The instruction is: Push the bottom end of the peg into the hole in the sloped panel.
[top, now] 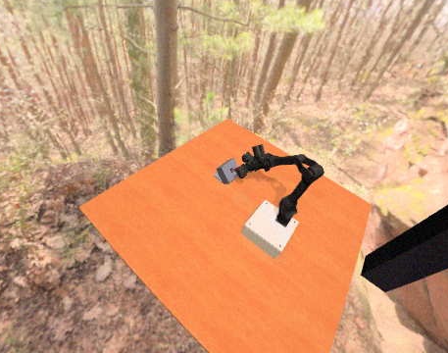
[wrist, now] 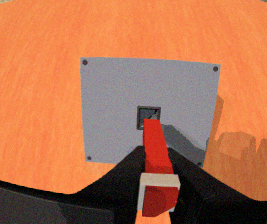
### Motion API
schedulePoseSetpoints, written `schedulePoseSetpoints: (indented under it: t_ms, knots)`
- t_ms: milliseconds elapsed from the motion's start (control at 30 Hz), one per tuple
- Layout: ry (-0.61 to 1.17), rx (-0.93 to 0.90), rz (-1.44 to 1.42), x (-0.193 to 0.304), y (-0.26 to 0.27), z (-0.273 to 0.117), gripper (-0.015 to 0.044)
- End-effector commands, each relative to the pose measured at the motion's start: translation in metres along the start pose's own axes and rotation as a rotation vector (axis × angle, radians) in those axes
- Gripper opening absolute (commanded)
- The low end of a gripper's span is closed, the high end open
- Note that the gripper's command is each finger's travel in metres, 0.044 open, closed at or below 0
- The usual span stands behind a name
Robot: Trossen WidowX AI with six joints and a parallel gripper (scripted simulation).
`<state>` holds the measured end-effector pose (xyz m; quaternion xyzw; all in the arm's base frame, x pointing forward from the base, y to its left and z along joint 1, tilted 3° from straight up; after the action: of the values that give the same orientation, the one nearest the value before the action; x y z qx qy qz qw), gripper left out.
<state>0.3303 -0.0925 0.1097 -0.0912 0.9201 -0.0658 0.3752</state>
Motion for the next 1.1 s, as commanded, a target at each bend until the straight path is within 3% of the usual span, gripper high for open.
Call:
schedulePoseSetpoints:
  t_ms: [0, 1067]
  knots:
    - [-0.003, -0.003, -0.016, 0.001, 0.0, 0.005, 0.0]
    - [-0.004, -0.006, -0.016, 0.001, 0.001, 0.019, 0.0]
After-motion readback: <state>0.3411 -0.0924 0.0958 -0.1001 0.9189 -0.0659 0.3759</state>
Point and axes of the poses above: the point midway between the two fingers, 35 mm back from their tips, its own z axis out along the fingers, its own y axis across the jaws, x = y × z, the point moved 3 cm from there along -z, back along the fingers, and after that the axes turned 14 degrees about -z, right-handed, at the moved point
